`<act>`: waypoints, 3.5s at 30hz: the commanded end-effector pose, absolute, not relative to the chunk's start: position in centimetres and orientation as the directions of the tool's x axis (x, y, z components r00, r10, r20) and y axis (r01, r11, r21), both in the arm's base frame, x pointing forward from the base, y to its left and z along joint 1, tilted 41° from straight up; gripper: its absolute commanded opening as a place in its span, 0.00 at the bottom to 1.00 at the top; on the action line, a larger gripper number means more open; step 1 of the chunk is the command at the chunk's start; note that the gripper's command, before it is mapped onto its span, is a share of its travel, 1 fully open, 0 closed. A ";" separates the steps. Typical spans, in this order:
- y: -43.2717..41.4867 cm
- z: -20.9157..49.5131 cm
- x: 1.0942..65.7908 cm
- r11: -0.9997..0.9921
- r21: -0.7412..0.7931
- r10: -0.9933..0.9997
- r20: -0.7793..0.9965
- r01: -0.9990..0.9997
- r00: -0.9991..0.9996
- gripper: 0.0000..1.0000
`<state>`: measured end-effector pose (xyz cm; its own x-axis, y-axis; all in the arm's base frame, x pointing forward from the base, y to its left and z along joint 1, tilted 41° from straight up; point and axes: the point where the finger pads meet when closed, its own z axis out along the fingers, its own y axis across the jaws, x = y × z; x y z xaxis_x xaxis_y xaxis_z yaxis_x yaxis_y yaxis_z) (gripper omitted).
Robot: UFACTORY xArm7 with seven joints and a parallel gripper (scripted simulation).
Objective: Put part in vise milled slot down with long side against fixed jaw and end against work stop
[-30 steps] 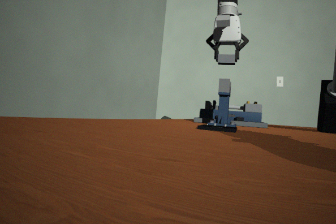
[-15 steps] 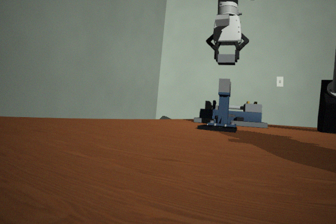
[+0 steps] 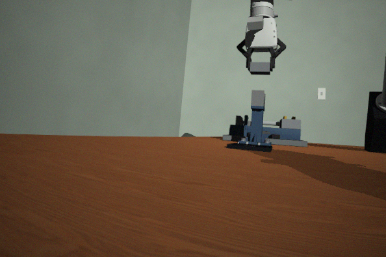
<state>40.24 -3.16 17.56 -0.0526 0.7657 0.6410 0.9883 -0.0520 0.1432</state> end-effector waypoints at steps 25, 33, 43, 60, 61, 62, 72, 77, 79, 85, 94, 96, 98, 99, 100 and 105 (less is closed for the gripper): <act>-3.4 17.6 40.3 -0.054 0.144 0.749 0.660 0.988 -0.055 0.00; -3.4 17.6 40.4 -0.054 0.143 0.731 0.680 0.988 -0.059 0.00; -3.5 17.5 40.4 -0.054 0.143 0.687 0.724 0.988 -0.067 0.00; -3.6 17.4 40.4 -0.054 0.143 0.573 0.815 0.988 -0.087 0.00; -3.6 17.4 40.4 -0.054 0.143 0.573 0.815 0.988 -0.087 0.00; -3.6 17.4 40.4 -0.054 0.143 0.564 0.821 0.988 -0.088 0.00; -3.7 17.3 40.4 -0.054 0.143 0.465 0.879 0.988 -0.102 0.00; -3.7 17.2 40.4 -0.054 0.143 0.423 0.900 0.988 -0.107 0.00; -3.7 17.2 40.4 -0.054 0.143 0.412 0.904 0.988 -0.109 0.00; -3.7 17.1 40.4 -0.054 0.143 0.348 0.930 0.988 -0.116 0.00; -3.7 17.0 40.4 -0.054 0.143 0.266 0.956 0.988 -0.124 0.00; -3.7 17.0 40.4 -0.054 0.143 0.257 0.958 0.988 -0.125 0.00; -3.8 17.0 40.4 -0.054 0.143 0.238 0.963 0.988 -0.127 0.00; -3.8 17.0 40.4 -0.054 0.143 0.229 0.965 0.988 -0.128 0.00; -3.8 17.0 40.4 -0.054 0.143 0.220 0.967 0.988 -0.128 0.00; -3.8 16.9 40.4 -0.054 0.143 0.180 0.975 0.988 -0.132 0.00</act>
